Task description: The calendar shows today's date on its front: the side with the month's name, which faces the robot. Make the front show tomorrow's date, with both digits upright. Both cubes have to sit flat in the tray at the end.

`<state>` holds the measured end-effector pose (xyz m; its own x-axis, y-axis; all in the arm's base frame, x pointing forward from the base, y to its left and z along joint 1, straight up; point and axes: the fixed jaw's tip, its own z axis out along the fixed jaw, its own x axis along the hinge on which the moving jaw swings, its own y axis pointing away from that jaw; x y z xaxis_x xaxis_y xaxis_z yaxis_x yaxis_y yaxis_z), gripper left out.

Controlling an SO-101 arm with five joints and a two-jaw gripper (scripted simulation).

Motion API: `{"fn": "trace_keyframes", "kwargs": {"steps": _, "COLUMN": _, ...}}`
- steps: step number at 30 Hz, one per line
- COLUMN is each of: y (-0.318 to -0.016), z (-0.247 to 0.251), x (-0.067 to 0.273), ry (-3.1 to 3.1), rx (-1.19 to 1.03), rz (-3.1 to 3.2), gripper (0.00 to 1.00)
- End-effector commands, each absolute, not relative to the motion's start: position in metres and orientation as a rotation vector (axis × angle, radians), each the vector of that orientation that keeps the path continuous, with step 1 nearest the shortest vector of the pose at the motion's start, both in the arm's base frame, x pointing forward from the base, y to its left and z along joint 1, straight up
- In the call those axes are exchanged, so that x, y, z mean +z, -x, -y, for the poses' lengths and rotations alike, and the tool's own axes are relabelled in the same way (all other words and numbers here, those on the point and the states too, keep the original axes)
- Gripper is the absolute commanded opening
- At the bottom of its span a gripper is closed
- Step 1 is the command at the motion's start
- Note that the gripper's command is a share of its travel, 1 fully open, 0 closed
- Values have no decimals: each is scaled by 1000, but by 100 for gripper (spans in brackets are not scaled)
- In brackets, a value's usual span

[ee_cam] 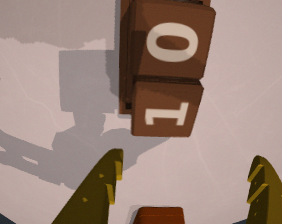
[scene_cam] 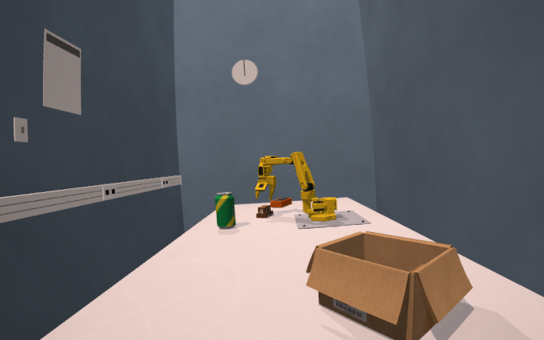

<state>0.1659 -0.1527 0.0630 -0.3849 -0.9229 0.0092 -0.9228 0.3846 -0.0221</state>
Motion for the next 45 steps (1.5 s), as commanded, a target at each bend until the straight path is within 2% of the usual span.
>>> {"fn": "trace_keyframes", "kwargs": {"steps": 1, "y": -165, "z": 154, "x": 76, "ry": 1735, "rx": -76, "rz": -2604, "gripper": 36}}
{"fn": "trace_keyframes", "kwargs": {"steps": 45, "y": -168, "z": 145, "x": 85, "ry": 1636, "rx": -106, "rz": -2654, "gripper": 36}}
